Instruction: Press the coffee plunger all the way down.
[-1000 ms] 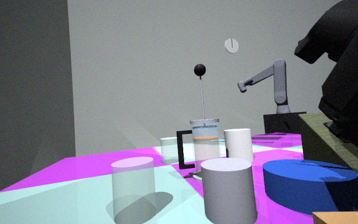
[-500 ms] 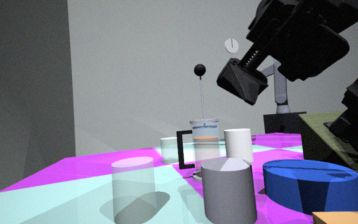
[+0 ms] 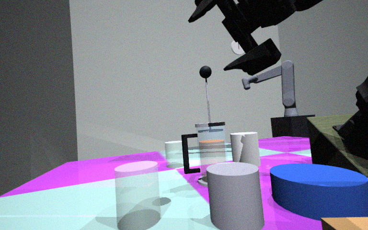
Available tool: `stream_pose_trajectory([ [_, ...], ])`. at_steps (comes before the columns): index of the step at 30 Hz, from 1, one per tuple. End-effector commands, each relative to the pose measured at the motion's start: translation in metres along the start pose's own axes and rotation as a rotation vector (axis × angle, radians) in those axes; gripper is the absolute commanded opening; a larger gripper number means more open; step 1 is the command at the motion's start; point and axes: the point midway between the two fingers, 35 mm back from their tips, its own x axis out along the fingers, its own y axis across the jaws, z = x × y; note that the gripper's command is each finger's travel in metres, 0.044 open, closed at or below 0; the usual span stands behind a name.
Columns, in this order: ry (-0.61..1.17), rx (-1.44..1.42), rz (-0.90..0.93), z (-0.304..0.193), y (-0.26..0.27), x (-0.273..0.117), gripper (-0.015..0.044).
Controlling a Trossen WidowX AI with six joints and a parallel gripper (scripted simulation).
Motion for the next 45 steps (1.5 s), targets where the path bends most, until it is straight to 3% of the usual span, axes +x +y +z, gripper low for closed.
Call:
stream_pose_trajectory([
  [1, 0.145, 0.685, -0.116, -0.049, -0.016, -0.054, 0.044],
  [12, 0.2, 1.616, -0.368, -0.09, -0.014, -0.138, 0.044],
  [23, 0.199, 1.631, -0.374, -0.098, 0.034, -0.105, 0.044],
  [45, 0.203, 1.631, -0.375, -0.109, 0.031, -0.079, 0.044],
])
